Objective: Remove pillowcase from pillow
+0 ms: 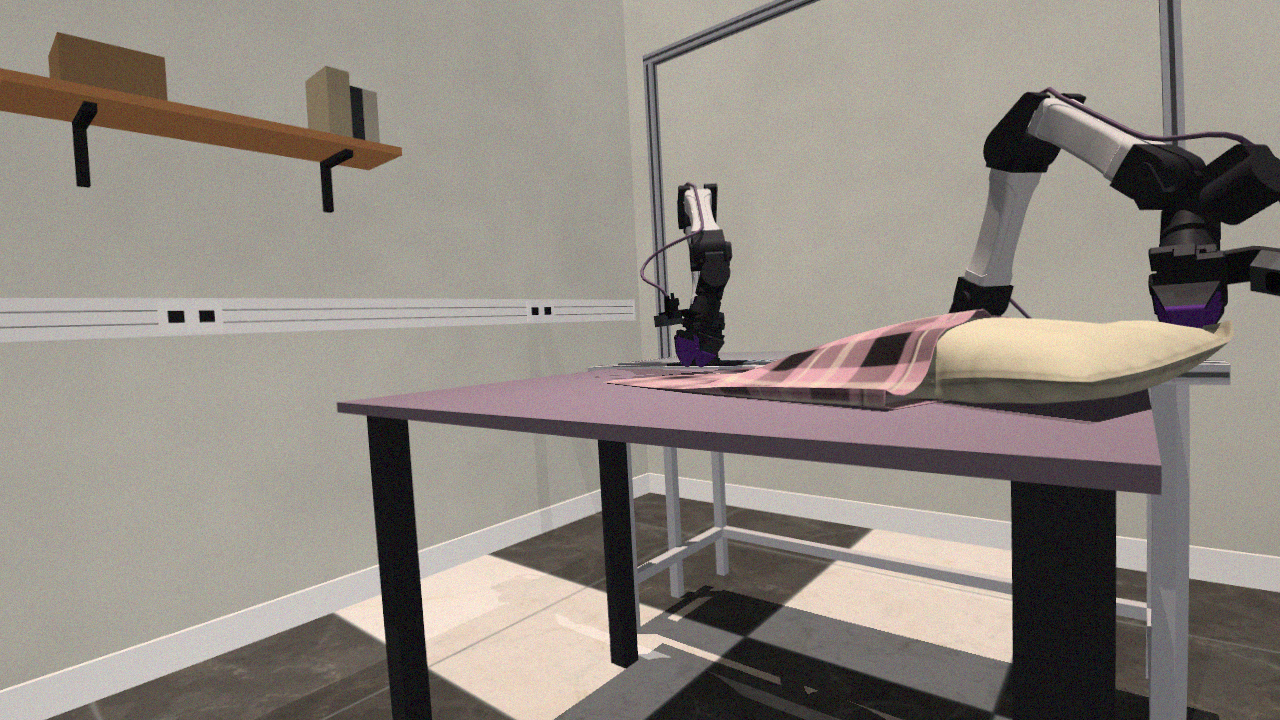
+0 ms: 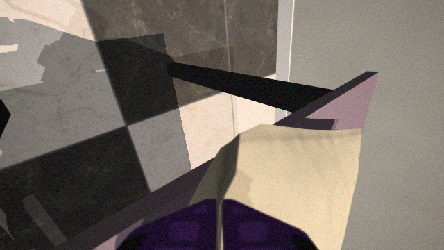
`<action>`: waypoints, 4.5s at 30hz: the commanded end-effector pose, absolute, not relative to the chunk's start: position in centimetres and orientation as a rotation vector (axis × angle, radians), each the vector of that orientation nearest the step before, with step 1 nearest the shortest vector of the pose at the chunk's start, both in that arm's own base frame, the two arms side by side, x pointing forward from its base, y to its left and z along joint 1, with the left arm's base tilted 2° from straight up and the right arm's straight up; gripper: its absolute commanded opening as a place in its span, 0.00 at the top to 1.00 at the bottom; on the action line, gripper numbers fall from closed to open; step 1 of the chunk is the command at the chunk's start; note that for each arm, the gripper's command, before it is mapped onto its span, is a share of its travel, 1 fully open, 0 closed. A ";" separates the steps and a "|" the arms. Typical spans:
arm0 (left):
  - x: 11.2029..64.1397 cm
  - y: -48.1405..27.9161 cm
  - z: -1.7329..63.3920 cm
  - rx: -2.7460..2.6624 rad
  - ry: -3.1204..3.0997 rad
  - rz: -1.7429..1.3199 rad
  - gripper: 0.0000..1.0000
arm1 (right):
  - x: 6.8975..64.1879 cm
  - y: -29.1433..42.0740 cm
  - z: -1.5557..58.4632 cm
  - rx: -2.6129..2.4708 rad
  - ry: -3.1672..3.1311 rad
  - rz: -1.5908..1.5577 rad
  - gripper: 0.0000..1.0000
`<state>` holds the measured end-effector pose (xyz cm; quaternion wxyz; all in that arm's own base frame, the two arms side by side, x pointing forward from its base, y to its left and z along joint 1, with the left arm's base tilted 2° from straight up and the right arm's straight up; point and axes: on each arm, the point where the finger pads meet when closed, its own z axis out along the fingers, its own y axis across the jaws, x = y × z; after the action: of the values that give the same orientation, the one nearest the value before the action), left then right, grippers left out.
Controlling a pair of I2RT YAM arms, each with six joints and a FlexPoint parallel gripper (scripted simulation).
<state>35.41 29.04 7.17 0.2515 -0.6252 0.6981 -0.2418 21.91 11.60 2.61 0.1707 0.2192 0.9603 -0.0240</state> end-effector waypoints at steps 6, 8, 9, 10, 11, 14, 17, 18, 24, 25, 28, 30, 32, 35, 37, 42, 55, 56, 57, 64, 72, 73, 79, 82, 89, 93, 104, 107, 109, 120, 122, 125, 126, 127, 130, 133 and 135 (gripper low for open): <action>35.0 27.9 7.6 -1.702 1.908 -0.679 1.00 | 22.6 12.0 3.0 0.612 2.699 -0.026 0.40; 35.0 27.9 7.6 -1.702 1.908 -0.679 1.00 | 22.6 12.0 3.0 0.613 2.699 -0.026 0.40; 35.0 27.9 7.6 -1.702 1.908 -0.679 1.00 | 22.6 12.0 3.0 0.613 2.699 -0.026 0.40; 35.0 27.9 7.6 -1.702 1.908 -0.679 1.00 | 22.7 12.2 3.0 0.616 2.700 -0.025 0.40; 35.0 27.9 7.6 -1.702 1.908 -0.679 1.00 | 22.1 11.6 2.2 0.609 2.718 -0.059 0.40; 35.0 27.9 7.6 -1.702 1.908 -0.679 1.00 | 22.3 11.8 2.2 0.609 2.717 -0.056 0.40; 35.0 27.9 7.6 -1.702 1.908 -0.679 1.00 | 22.4 11.9 2.1 0.609 2.716 -0.054 0.40; 35.0 27.9 7.6 -1.702 1.908 -0.679 1.00 | 22.2 11.8 2.0 0.608 2.718 -0.058 0.40; 35.0 27.9 7.6 -1.702 1.908 -0.679 1.00 | 22.4 11.9 2.2 0.608 2.713 -0.049 0.40; 35.0 27.9 7.6 -1.702 1.908 -0.679 1.00 | 22.4 11.9 2.2 0.608 2.713 -0.049 0.40; 35.0 27.9 7.6 -1.702 1.908 -0.679 1.00 | 22.0 11.6 1.6 0.604 2.724 -0.067 0.40; 35.0 27.9 7.6 -1.702 1.908 -0.679 1.00 | 22.2 11.8 1.7 0.605 2.721 -0.060 0.40; 35.0 27.9 7.6 -1.702 1.908 -0.679 1.00 | 22.1 11.7 1.6 0.603 2.721 -0.061 0.40; 35.0 27.9 7.6 -1.702 1.908 -0.679 1.00 | 22.2 11.9 1.6 0.602 2.718 -0.054 0.40; 35.0 27.9 7.6 -1.702 1.908 -0.679 1.00 | 22.1 11.8 1.5 0.601 2.719 -0.057 0.40; 35.0 27.9 7.6 -1.702 1.908 -0.679 1.00 | 22.3 12.0 1.8 0.601 2.713 -0.045 0.40; 35.0 27.9 7.6 -1.702 1.908 -0.679 1.00 | 22.3 12.2 1.3 0.592 2.717 -0.048 0.40; 35.0 27.9 7.6 -1.702 1.908 -0.679 1.00 | 22.3 12.1 1.2 0.595 2.717 -0.048 0.40; 35.0 27.9 7.6 -1.702 1.908 -0.679 1.00 | 22.0 11.8 1.0 0.600 2.721 -0.058 0.40; 35.0 27.9 7.6 -1.702 1.908 -0.679 1.00 | 22.1 11.8 0.8 0.601 2.721 -0.059 0.40; 35.0 27.9 7.6 -1.702 1.908 -0.679 1.00 | 21.5 11.5 0.5 0.613 2.743 -0.075 0.40; 35.0 27.9 7.6 -1.702 1.908 -0.679 1.00 | 21.3 11.4 0.4 0.613 2.750 -0.081 0.40; 35.0 27.9 7.6 -1.702 1.908 -0.679 1.00 | 20.7 11.1 -0.1 0.615 2.776 -0.102 0.40; 35.0 27.9 7.6 -1.702 1.908 -0.679 1.00 | 20.5 11.0 -0.2 0.617 2.786 -0.111 0.40; 35.0 27.9 7.6 -1.702 1.908 -0.679 1.00 | 20.3 10.9 -0.4 0.630 2.787 -0.118 0.44; 35.0 27.9 7.6 -1.702 1.908 -0.679 1.00 | 20.3 10.9 -0.4 0.630 2.788 -0.119 0.48; 35.0 27.9 7.6 -1.702 1.908 -0.679 1.00 | 20.3 10.9 -0.4 0.624 2.789 -0.120 0.61; 35.0 27.9 7.6 -1.702 1.908 -0.679 1.00 | 20.3 10.8 -0.4 0.624 2.789 -0.120 0.65; 35.0 27.9 7.6 -1.702 1.908 -0.679 1.00 | 20.3 10.8 -0.4 0.624 2.789 -0.120 0.69; 35.0 27.9 7.6 -1.702 1.908 -0.679 1.00 | 20.3 10.8 -0.5 0.623 2.789 -0.121 0.81; 35.0 27.9 7.6 -1.702 1.908 -0.679 1.00 | 20.3 10.8 -0.5 0.623 2.789 -0.121 0.86; 35.0 27.9 7.6 -1.702 1.908 -0.679 1.00 | 20.3 10.8 -0.5 0.623 2.789 -0.121 0.90; 35.0 27.9 7.6 -1.702 1.908 -0.679 1.00 | 20.3 10.8 -0.5 0.623 2.789 -0.121 0.90; 35.0 27.9 7.6 -1.702 1.908 -0.679 1.00 | 20.3 10.8 -0.5 0.623 2.789 -0.121 0.90; 35.0 27.9 7.6 -1.702 1.908 -0.679 1.00 | 20.3 10.8 -0.5 0.623 2.789 -0.121 0.93; 35.0 27.9 7.6 -1.702 1.908 -0.679 1.00 | 20.3 10.8 -0.5 0.623 2.789 -0.121 0.93; 35.0 27.9 7.6 -1.702 1.908 -0.679 1.00 | 20.3 10.8 -0.5 0.623 2.789 -0.121 0.93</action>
<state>35.40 29.03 7.17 0.2514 -0.6252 0.6981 -0.2418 22.54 12.66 1.28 0.1794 0.2195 0.9590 0.0025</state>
